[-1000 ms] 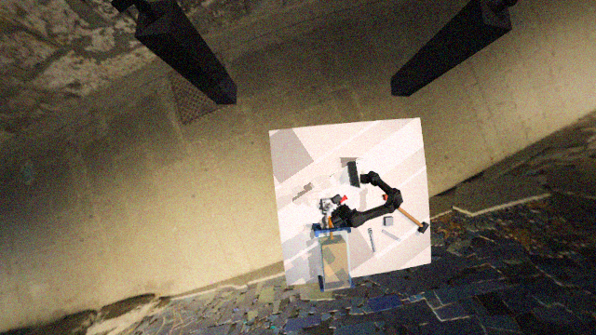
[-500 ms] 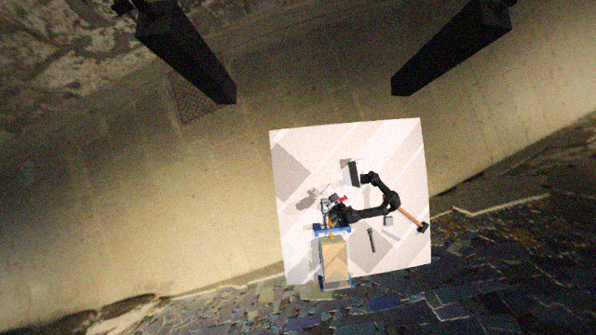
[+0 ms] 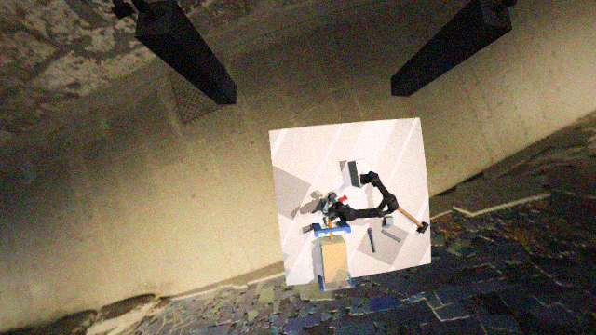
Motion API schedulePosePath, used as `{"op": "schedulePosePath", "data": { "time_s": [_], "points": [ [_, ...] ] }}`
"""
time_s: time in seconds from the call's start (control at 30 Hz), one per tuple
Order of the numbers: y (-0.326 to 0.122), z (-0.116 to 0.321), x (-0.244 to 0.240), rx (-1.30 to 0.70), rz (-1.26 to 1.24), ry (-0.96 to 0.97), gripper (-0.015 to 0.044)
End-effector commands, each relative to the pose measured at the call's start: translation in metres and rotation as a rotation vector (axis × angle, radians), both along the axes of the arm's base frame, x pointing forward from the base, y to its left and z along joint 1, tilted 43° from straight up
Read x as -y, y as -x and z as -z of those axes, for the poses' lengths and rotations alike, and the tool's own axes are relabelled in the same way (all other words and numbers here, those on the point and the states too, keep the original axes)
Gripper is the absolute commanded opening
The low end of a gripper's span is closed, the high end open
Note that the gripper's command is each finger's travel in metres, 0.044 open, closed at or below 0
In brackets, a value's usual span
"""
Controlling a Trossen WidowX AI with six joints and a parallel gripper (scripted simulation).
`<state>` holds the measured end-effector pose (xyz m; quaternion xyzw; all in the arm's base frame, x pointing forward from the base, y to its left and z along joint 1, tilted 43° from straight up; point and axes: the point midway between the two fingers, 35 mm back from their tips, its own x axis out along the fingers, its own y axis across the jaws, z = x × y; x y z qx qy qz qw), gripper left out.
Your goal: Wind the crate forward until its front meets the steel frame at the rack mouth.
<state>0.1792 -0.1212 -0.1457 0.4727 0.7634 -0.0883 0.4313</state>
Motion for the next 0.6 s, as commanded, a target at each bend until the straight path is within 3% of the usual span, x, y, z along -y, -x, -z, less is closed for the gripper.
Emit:
{"op": "schedulePosePath", "data": {
  "time_s": [0.0, 0.5, 0.57],
  "points": [
    [0.0, 0.003, -0.002, 0.0, 0.008, 0.0, 0.044],
    [0.003, 0.013, -0.011, 0.001, 0.007, -0.001, 0.044],
    [0.0, 0.012, -0.007, 0.012, 0.003, 0.011, 0.0387]
  ]
}}
